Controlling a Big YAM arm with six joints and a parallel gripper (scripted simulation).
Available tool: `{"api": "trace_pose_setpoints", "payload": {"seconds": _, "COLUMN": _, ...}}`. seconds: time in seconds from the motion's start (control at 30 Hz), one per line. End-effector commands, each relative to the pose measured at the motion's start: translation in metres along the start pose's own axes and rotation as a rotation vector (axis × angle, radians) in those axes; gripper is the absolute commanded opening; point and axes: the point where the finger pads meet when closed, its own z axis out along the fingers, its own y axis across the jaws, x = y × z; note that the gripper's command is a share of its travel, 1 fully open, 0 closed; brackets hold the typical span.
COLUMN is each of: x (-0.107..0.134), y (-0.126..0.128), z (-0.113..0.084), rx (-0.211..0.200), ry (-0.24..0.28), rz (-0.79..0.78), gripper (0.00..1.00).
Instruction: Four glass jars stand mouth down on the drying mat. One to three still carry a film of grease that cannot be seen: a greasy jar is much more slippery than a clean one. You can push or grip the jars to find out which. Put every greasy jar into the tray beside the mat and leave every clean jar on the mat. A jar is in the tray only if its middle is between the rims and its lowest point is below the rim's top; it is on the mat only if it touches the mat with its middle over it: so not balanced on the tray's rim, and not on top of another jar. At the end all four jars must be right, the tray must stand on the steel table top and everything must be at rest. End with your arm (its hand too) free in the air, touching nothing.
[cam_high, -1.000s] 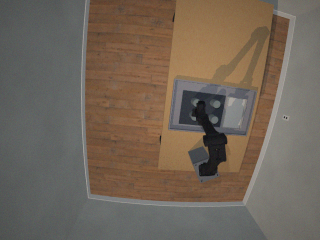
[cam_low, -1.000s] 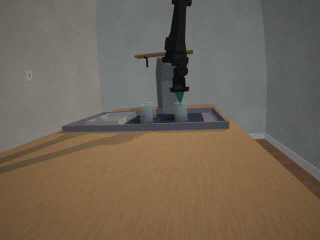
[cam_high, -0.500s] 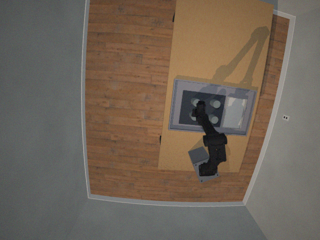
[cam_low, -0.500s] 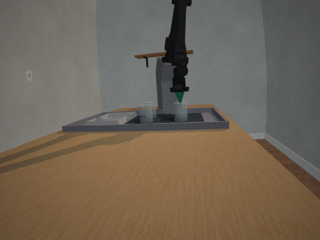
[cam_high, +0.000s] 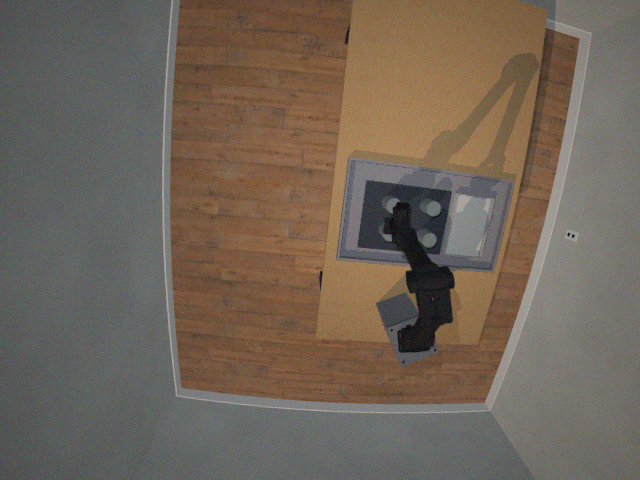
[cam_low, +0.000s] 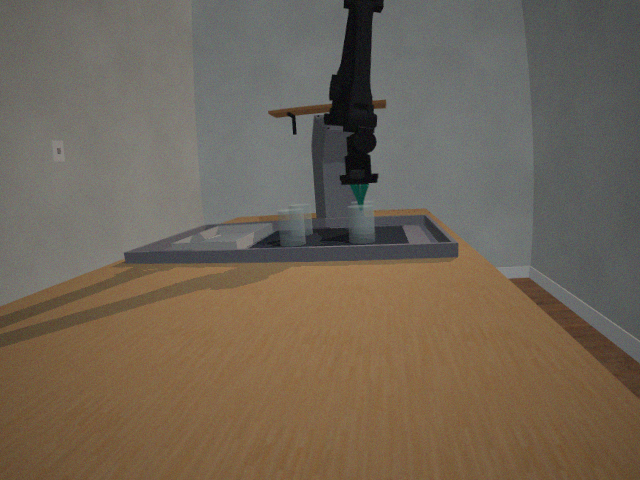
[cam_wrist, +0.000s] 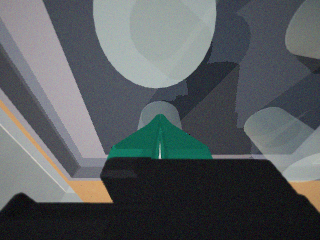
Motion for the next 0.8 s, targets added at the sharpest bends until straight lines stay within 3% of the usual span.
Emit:
{"api": "trace_pose_setpoints", "payload": {"seconds": 0.0, "x": 0.0039, "y": 0.0058, "z": 0.0013, "rx": -0.004, "ry": -0.005, "rz": -0.002, "gripper": 0.00}}
{"api": "trace_pose_setpoints", "payload": {"seconds": 0.77, "x": 0.0067, "y": 0.0058, "z": 0.0013, "rx": -0.004, "ry": -0.005, "rz": -0.002, "gripper": 0.00}}
